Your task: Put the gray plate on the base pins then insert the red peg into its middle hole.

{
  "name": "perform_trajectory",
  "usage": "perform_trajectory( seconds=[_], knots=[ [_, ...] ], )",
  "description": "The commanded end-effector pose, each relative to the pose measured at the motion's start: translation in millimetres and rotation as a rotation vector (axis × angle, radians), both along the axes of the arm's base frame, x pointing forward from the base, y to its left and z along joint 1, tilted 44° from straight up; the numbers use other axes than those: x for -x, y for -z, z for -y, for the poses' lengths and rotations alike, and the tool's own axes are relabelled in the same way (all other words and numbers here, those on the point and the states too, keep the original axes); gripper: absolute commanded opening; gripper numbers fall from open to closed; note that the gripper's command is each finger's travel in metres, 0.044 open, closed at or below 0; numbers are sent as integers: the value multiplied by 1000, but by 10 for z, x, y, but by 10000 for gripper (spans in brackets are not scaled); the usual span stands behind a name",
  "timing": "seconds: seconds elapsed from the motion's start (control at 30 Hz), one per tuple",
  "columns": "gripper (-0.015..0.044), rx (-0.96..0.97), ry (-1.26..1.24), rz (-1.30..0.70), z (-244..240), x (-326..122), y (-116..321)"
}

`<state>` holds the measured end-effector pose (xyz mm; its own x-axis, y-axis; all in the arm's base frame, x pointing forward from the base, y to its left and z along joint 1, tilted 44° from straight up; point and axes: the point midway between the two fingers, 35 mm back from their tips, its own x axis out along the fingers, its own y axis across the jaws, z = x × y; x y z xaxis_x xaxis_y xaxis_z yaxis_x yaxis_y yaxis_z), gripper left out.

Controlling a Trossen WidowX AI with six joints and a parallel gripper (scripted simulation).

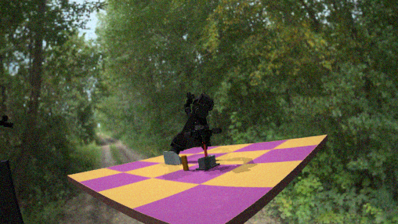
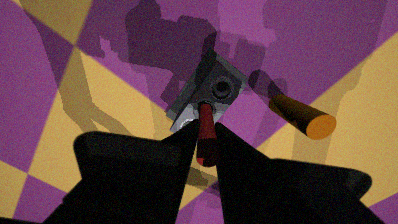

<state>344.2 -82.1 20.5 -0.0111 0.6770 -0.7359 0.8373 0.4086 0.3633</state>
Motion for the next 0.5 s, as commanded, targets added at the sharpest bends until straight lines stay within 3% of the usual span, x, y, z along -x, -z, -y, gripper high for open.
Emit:
perform_trajectory(
  seconds=[0.0,0.47],
  knots=[
    [0,-2,-1,-3,-8,13,10],
    [0,-2,-1,-3,-20,16,6]
  ],
)
